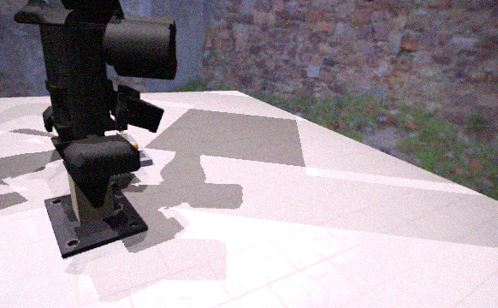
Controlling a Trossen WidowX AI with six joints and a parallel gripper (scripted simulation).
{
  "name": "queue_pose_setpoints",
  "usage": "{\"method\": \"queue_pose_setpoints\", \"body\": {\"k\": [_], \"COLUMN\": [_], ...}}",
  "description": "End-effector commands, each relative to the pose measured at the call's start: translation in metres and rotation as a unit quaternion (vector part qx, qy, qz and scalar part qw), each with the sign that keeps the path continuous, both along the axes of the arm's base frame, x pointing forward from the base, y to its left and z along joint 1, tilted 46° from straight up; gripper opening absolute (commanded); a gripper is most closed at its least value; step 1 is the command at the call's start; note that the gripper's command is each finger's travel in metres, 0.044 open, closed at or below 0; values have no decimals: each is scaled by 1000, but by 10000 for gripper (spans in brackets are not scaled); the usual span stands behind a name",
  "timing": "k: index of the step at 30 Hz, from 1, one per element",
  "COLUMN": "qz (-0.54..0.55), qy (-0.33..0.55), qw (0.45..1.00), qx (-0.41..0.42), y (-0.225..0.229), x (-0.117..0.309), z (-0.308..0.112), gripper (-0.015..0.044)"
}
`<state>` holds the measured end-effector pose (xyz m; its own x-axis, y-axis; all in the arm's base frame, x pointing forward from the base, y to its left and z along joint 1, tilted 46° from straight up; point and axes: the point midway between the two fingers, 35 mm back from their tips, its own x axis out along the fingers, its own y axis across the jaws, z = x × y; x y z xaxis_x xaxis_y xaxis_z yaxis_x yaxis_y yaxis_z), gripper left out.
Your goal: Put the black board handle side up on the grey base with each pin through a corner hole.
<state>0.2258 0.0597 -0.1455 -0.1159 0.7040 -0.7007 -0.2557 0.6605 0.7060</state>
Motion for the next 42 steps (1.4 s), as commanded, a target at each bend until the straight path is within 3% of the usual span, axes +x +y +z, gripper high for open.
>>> {"method": "queue_pose_setpoints", "body": {"k": [1,28,42], "qz": [0,1,-4], "qy": [-4,-4,-1], "qw": [1000,1000,1000], "qx": [-2,-3,-10], "y": [-6,-54,-44], "x": [3,10,20], "z": [5,52,67], "gripper": [0,0,0]}}
